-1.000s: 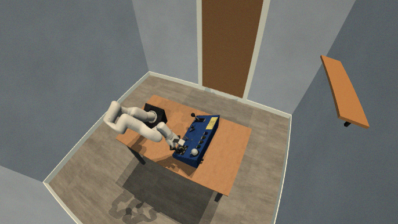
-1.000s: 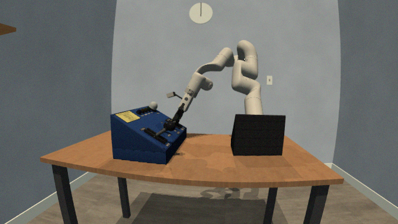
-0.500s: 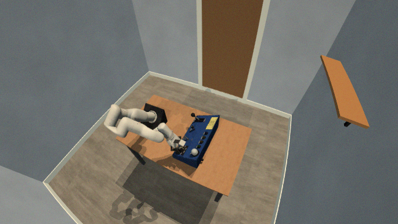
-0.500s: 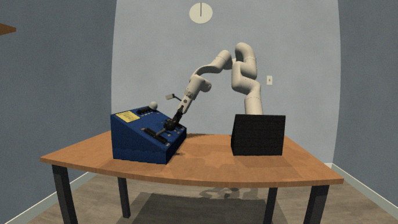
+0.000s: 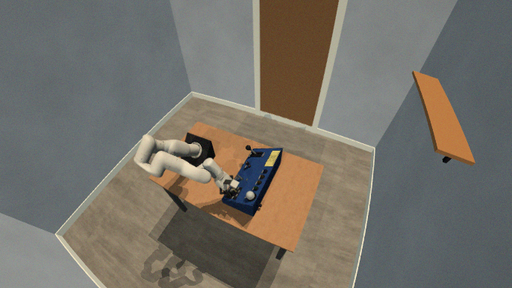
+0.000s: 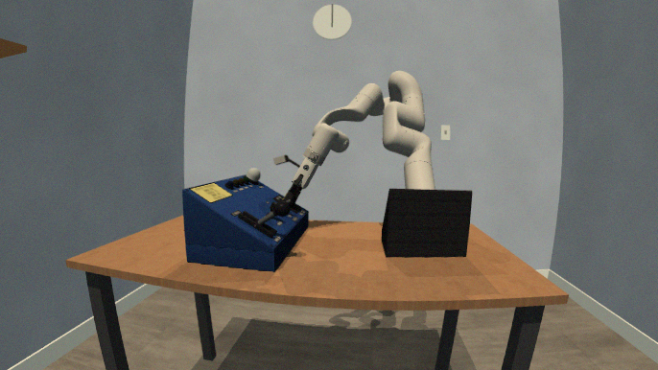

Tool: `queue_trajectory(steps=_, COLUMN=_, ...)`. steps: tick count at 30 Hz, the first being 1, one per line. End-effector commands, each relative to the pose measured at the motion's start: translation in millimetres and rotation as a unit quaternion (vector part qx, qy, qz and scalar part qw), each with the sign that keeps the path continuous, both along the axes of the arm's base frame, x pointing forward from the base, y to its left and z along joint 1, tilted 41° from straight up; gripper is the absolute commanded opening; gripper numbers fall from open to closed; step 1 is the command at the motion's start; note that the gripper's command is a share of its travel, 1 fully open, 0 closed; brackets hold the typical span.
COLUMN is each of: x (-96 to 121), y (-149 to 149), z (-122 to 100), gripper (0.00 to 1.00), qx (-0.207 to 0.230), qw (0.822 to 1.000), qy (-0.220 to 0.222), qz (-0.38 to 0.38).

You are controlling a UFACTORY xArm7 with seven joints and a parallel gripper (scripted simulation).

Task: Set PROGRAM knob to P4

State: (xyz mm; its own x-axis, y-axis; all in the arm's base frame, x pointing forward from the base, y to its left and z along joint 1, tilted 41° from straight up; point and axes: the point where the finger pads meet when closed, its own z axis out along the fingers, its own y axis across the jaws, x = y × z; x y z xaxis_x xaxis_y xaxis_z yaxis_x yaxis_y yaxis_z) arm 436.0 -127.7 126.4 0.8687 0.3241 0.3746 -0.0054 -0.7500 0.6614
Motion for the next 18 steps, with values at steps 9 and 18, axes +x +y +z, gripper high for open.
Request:
queue_trajectory(steps=9, x=3.7, y=-0.4, z=-1.0, gripper=0.76, qx=0.000, qw=1.000, qy=-0.001, qz=0.001)
queue_trajectory(steps=18, x=3.7, y=-0.4, z=-1.0, gripper=0.76, qx=0.000, qw=1.000, qy=-0.001, qz=0.001)
